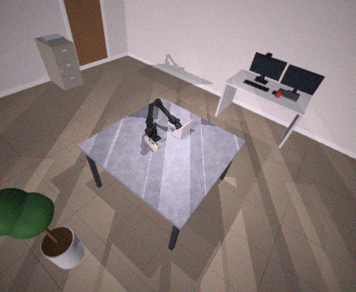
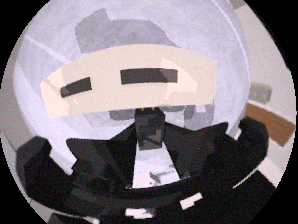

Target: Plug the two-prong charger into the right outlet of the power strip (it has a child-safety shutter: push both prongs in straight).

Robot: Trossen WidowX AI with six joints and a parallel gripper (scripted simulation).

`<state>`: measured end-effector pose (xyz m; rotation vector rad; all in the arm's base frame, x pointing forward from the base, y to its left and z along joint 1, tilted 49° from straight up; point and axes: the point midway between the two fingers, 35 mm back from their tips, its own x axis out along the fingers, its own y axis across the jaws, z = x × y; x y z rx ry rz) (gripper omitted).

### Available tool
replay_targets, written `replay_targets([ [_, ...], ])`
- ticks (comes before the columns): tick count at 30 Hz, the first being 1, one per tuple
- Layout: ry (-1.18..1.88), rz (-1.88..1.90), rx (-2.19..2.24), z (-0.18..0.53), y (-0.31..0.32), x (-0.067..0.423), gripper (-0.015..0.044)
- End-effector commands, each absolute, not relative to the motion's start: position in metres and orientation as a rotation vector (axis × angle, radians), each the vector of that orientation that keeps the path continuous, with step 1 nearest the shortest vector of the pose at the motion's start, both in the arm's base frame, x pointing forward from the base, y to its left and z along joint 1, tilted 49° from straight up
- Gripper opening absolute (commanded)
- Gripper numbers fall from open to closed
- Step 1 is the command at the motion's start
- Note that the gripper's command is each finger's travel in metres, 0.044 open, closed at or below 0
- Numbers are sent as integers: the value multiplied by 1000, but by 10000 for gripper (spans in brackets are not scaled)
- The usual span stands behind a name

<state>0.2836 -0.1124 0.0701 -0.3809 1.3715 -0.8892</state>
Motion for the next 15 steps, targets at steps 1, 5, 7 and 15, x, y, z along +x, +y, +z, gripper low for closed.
replay_targets([
  [1,1371,-889,-388,72,-113,286,0],
  [5,1371,-889,-388,72,-114,287,0],
  [7,1371,-889,-388,72,-114,287,0],
  [15,1371,-889,-388,73,-114,290,0],
])
